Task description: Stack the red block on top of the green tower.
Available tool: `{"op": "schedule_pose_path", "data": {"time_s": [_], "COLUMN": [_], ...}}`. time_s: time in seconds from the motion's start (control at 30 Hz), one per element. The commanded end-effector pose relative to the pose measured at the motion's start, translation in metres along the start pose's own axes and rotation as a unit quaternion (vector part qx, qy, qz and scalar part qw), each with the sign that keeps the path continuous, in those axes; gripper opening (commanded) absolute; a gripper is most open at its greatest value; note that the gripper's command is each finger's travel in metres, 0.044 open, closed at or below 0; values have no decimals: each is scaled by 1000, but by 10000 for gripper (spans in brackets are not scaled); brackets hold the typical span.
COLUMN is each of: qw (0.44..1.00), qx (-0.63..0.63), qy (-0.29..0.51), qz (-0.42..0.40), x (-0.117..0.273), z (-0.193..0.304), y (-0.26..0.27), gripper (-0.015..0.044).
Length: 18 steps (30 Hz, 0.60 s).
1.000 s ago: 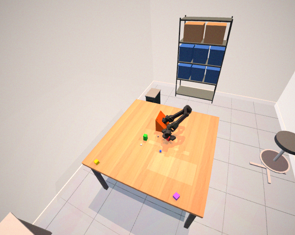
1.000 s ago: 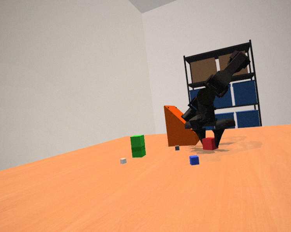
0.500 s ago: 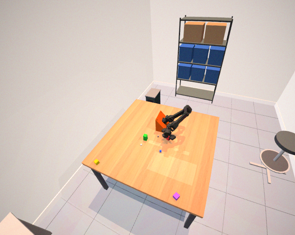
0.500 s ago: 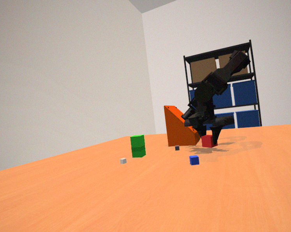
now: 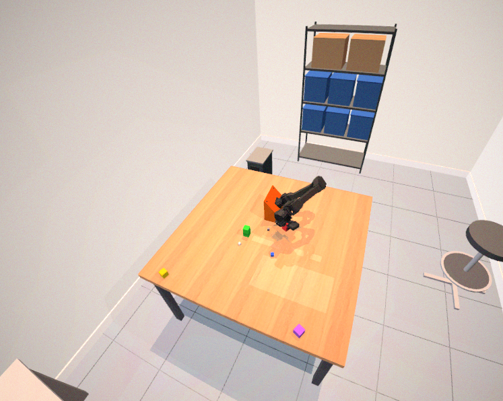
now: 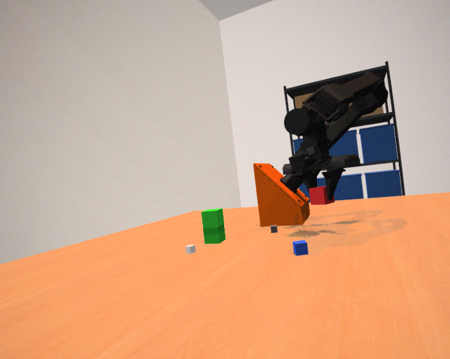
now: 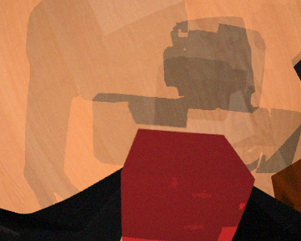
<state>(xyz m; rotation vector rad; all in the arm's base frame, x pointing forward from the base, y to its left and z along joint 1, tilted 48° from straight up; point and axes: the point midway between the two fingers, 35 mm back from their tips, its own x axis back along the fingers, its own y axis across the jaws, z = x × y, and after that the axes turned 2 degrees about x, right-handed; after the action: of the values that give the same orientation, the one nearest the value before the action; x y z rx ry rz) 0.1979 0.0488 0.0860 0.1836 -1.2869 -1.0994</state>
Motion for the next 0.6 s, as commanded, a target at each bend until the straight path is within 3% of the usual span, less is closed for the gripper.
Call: {"op": "schedule_pose_path", "data": {"time_s": [0.0,0.3,0.57], "qw": [1000,1000,1000], "qx": [2,2,2], "qy": [-1,-1,-1], "qz": [1,1,1], "x": [17,51,52], "z": [0,0,-1], "y": [0,0,0], "gripper": [0,0,0]}}
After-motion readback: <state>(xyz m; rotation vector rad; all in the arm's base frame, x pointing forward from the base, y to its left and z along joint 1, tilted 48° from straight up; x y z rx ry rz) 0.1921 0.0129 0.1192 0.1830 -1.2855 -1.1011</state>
